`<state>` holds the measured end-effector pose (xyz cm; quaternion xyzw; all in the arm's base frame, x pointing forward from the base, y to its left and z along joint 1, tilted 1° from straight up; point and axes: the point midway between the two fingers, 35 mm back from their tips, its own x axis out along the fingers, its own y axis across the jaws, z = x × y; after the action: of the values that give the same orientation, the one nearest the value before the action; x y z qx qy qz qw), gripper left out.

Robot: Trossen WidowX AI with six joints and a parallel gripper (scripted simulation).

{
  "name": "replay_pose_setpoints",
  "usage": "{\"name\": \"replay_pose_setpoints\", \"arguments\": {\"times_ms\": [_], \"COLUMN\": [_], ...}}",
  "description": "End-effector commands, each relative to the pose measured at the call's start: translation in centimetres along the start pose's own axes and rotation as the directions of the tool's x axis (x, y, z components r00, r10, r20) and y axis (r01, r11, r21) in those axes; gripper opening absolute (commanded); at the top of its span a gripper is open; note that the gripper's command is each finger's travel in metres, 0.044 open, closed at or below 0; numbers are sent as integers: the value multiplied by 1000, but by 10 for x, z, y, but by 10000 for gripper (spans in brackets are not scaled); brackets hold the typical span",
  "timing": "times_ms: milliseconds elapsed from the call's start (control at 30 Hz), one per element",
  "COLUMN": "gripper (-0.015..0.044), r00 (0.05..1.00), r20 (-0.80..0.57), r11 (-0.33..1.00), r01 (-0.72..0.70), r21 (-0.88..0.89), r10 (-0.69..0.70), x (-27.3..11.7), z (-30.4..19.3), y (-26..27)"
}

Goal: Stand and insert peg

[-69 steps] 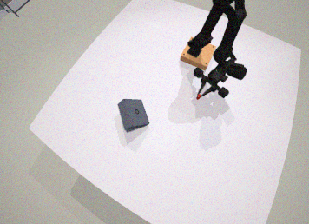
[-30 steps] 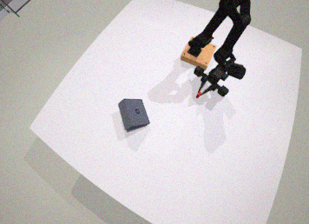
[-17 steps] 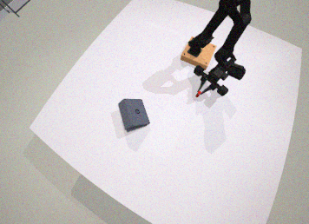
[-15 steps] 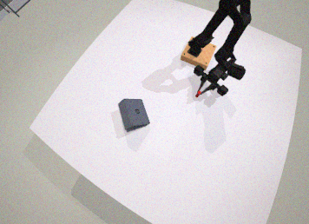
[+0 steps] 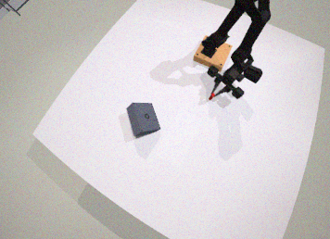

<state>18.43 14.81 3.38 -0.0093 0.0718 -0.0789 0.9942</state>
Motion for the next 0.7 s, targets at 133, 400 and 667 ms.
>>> {"name": "replay_pose_setpoints", "arguments": {"times_ms": [133, 400, 667], "gripper": [50, 50, 50], "r00": [1000, 1000, 1000], "r20": [2, 7, 14], "r11": [1000, 1000, 1000], "r01": [2, 6, 10], "r21": [-3, -8, -14], "r10": [-2, -6, -10], "x": [-2, -3, -4], "z": [-1, -2, -2], "y": [-1, -4, -7]}}
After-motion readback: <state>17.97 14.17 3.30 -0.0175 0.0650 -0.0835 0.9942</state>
